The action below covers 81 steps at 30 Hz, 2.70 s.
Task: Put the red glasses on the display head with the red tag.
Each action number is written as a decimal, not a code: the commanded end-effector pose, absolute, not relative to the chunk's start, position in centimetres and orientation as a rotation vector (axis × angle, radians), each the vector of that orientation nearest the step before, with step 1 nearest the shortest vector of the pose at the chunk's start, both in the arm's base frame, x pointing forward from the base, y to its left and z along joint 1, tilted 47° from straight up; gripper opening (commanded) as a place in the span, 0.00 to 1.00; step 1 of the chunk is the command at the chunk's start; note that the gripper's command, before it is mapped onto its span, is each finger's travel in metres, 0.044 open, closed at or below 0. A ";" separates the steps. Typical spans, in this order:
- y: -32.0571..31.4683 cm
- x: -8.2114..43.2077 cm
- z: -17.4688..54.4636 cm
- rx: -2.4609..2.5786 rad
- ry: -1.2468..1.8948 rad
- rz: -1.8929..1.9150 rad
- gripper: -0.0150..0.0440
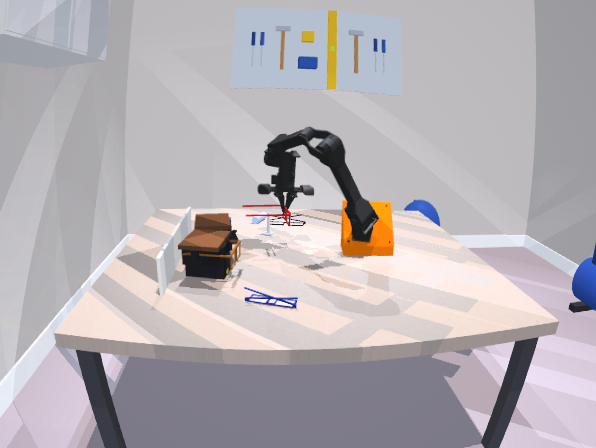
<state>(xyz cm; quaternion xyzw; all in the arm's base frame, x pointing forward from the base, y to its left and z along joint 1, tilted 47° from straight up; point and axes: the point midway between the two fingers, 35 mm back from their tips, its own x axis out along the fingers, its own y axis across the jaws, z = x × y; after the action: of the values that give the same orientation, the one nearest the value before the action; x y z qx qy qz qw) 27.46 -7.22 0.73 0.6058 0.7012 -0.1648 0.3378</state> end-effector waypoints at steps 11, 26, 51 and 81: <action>-5.7 27.4 -0.6 1.574 1.832 -0.431 0.25; -4.1 27.3 -2.1 1.575 1.832 -0.430 0.25; -3.1 29.8 -2.1 1.575 1.832 -0.428 0.25; -2.0 34.1 -1.3 1.576 1.831 -0.426 0.25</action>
<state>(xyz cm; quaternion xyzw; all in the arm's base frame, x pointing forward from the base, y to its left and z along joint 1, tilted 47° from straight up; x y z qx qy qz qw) 33.63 -1.96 -1.40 0.6019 0.7042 -0.1631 0.3394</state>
